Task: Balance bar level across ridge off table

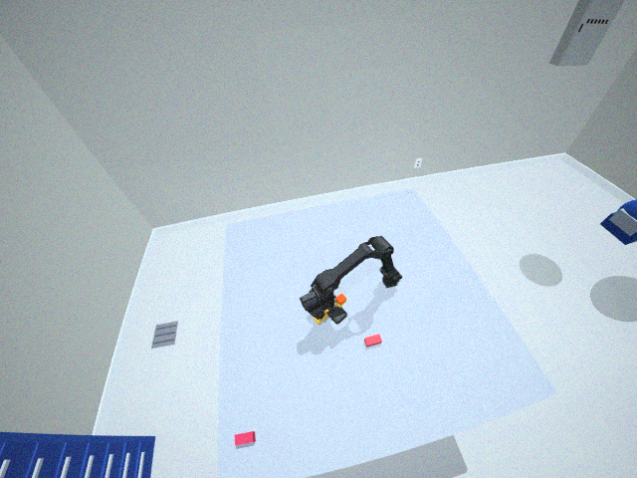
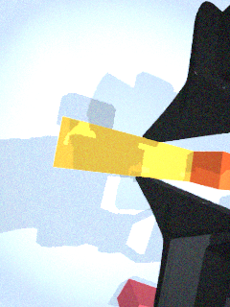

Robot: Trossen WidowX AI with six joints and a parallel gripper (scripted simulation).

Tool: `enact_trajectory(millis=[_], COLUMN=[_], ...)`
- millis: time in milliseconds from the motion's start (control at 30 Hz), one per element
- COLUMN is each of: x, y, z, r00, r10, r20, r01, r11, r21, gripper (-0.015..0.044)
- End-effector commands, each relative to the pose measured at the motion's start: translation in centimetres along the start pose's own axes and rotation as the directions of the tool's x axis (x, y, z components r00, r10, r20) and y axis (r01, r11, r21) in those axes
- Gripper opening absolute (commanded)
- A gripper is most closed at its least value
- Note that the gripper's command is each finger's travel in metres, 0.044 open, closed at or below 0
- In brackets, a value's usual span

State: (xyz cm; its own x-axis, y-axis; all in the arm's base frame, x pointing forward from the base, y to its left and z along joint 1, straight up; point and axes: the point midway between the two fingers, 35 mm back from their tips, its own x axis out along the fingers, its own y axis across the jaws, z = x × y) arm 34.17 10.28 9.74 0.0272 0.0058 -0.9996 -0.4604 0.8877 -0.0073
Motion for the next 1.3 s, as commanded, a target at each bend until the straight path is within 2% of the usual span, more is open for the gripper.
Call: enact_trajectory(millis=[0, 1267], x=[0.03, 0.34], y=[0.02, 0.03], z=[0.05, 0.02], r00=[1.0, 1.0], r10=[0.002, 0.002], r20=[0.003, 0.003], r01=[-0.002, -0.002], r11=[1.0, 1.0], r21=[0.004, 0.004], gripper=[0.0, 0.0])
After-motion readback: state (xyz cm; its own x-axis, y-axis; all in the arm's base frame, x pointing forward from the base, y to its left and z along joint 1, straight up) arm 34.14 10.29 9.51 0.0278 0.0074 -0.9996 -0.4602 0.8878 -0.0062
